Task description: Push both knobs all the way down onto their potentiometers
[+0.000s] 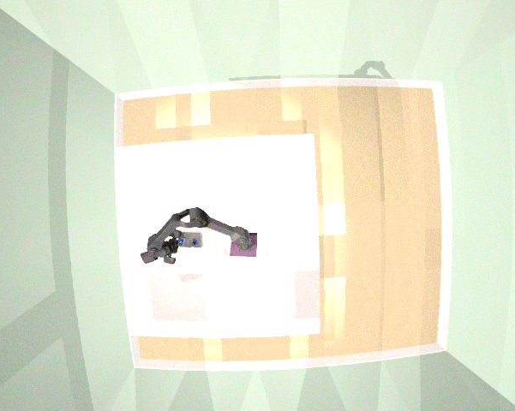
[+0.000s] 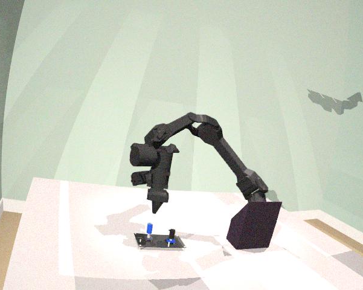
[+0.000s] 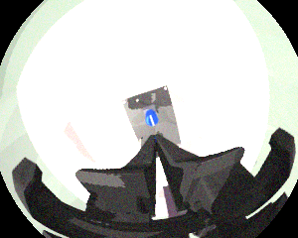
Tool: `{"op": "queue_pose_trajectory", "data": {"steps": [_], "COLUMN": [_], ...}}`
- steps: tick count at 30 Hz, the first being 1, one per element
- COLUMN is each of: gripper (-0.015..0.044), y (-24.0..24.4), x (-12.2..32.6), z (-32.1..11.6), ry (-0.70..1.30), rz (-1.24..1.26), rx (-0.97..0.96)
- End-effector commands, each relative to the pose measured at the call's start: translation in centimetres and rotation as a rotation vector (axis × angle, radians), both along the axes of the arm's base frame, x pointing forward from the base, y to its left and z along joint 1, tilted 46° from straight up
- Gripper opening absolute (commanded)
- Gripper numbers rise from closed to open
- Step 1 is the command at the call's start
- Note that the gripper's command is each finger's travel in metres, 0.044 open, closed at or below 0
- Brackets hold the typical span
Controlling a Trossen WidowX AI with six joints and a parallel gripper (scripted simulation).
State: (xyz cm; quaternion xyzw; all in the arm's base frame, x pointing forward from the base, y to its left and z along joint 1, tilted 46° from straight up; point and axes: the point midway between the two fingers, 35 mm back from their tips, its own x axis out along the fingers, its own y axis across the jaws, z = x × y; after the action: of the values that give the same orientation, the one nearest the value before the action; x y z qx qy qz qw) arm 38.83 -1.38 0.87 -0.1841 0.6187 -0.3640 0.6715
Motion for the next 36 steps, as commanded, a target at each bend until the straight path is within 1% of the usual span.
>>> {"op": "queue_pose_trajectory", "data": {"steps": [1, 5, 25, 36], "gripper": [0.0, 0.0, 0.0, 0.0], "y": [0.2, -1.2, -2.7, -2.7], "x": [0.8, 0.7, 0.6, 0.6], "z": [0.5, -0.9, -2.3, -2.3], "ry": [0.008, 0.008, 0.008, 0.008], "rz": [-0.004, -0.004, -0.004, -0.004], "rx": [-0.002, -0.003, -0.004, -0.004]}}
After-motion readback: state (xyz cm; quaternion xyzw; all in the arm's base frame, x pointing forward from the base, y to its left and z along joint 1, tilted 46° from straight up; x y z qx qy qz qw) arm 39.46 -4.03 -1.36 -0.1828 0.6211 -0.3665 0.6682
